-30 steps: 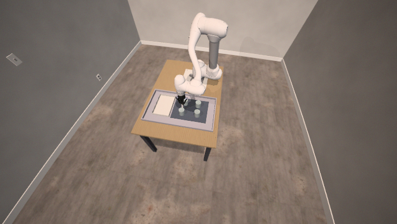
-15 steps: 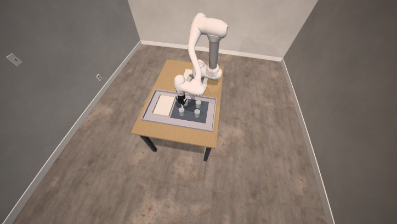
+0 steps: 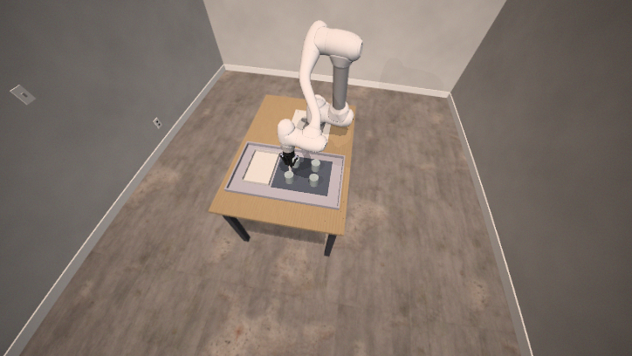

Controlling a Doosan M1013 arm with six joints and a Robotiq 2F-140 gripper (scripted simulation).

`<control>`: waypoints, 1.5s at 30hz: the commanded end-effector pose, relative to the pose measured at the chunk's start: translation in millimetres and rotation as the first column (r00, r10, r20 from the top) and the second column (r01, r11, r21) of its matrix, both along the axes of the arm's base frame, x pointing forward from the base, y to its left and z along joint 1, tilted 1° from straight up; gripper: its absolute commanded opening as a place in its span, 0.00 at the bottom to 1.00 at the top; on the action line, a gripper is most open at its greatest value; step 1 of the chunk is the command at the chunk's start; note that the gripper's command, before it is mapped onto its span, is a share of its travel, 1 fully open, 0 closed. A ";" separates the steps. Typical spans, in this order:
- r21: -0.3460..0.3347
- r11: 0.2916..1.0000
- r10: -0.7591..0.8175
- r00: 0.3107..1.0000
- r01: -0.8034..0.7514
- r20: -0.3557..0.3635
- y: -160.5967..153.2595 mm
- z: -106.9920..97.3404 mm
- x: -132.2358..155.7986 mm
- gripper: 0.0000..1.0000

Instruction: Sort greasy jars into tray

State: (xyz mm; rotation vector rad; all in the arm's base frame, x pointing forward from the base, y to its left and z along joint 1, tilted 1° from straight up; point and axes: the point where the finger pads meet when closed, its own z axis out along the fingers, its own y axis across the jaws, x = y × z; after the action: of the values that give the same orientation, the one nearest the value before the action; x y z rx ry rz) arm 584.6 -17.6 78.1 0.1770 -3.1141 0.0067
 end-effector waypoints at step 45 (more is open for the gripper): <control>0.000 1.000 0.000 1.000 0.000 0.000 0.7 1.1 5.5 0.00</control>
State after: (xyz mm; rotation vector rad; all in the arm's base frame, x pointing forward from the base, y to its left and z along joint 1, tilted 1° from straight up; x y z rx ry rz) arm 590.0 -16.9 79.0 0.1770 -3.1139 0.0067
